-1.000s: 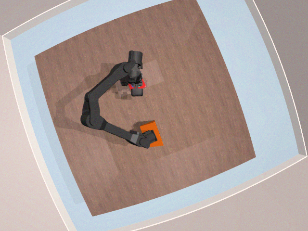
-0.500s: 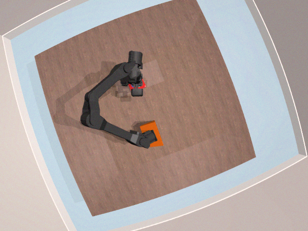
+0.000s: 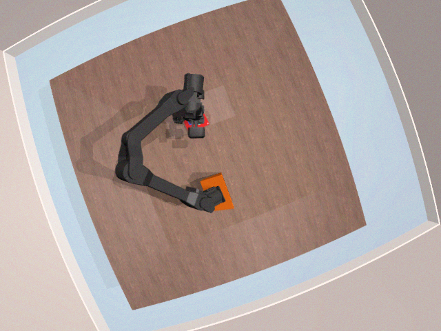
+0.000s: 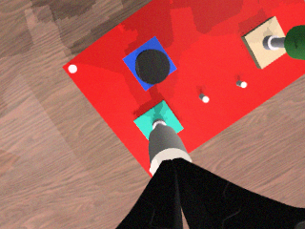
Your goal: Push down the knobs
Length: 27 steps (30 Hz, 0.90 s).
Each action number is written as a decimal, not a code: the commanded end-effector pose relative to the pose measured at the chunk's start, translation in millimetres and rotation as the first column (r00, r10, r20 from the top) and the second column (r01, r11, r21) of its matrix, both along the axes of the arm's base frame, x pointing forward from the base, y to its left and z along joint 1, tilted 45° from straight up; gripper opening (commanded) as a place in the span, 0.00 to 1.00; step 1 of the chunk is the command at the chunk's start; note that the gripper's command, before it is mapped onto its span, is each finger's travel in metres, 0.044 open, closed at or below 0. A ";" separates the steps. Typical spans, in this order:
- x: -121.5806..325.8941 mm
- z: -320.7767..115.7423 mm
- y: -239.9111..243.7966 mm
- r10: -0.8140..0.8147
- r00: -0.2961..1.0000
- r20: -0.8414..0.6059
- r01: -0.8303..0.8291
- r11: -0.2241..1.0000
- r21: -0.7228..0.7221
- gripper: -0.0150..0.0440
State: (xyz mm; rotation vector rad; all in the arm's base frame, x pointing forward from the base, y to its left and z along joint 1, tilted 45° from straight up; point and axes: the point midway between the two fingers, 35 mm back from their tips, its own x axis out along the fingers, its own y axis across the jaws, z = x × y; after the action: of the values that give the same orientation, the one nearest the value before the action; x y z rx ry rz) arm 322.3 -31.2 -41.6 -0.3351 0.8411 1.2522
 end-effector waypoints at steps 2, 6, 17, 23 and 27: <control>-0.1 0.6 0.4 -0.004 1.000 -0.003 0.004 1.000 0.005 0.25; -0.1 0.6 0.4 -0.004 1.000 -0.003 0.004 1.000 0.005 0.25; 0.1 -2.5 3.5 -0.004 1.000 -0.003 0.004 1.000 0.005 0.25; 0.2 -3.8 4.8 -0.004 1.000 -0.003 0.004 1.000 0.005 0.25; 0.3 -4.0 5.0 -0.004 1.000 -0.003 0.004 1.000 0.005 0.25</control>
State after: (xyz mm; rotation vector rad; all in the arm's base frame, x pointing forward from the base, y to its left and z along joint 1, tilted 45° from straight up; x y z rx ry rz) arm 321.8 -30.1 -43.4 -0.3284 0.8422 1.2463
